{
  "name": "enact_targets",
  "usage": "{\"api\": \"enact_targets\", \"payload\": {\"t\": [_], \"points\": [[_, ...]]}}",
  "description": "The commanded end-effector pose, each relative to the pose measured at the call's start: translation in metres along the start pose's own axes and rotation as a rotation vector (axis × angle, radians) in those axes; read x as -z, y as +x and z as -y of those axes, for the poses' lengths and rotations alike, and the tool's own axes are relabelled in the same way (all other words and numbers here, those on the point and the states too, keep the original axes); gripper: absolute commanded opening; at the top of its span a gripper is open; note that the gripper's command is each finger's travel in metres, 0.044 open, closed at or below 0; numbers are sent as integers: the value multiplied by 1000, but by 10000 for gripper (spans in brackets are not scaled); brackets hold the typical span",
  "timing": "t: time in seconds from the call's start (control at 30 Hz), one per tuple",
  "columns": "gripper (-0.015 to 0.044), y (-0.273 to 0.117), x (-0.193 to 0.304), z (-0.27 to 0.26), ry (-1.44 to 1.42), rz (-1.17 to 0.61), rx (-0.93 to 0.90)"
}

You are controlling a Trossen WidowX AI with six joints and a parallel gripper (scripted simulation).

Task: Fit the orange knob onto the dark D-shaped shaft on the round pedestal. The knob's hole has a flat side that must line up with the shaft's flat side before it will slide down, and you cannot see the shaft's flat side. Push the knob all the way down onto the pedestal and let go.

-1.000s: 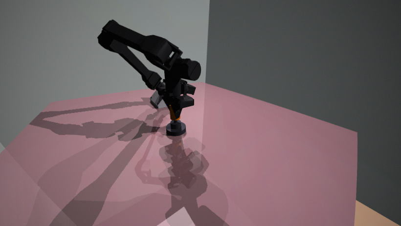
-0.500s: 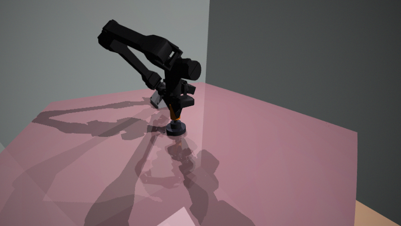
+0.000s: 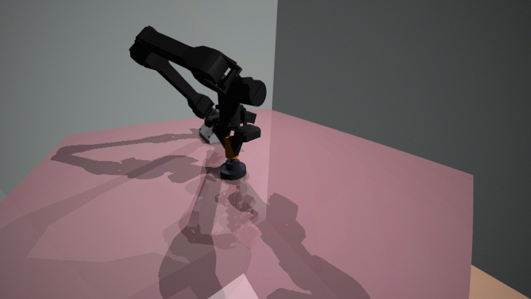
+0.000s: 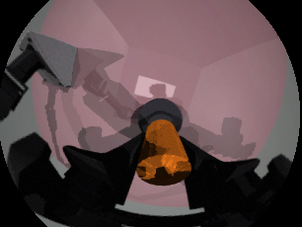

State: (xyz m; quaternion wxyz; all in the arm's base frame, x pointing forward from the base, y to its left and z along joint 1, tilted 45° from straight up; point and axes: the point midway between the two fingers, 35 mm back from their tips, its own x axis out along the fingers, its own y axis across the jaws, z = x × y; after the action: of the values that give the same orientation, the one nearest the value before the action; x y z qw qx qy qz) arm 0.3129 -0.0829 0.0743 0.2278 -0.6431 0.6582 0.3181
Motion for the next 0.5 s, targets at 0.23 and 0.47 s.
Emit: {"api": "enact_targets", "payload": {"t": [0.23, 0.47], "points": [[0, 2, 0, 1, -17, -3, 3], [0, 0, 0, 0, -17, -3, 3]]}}
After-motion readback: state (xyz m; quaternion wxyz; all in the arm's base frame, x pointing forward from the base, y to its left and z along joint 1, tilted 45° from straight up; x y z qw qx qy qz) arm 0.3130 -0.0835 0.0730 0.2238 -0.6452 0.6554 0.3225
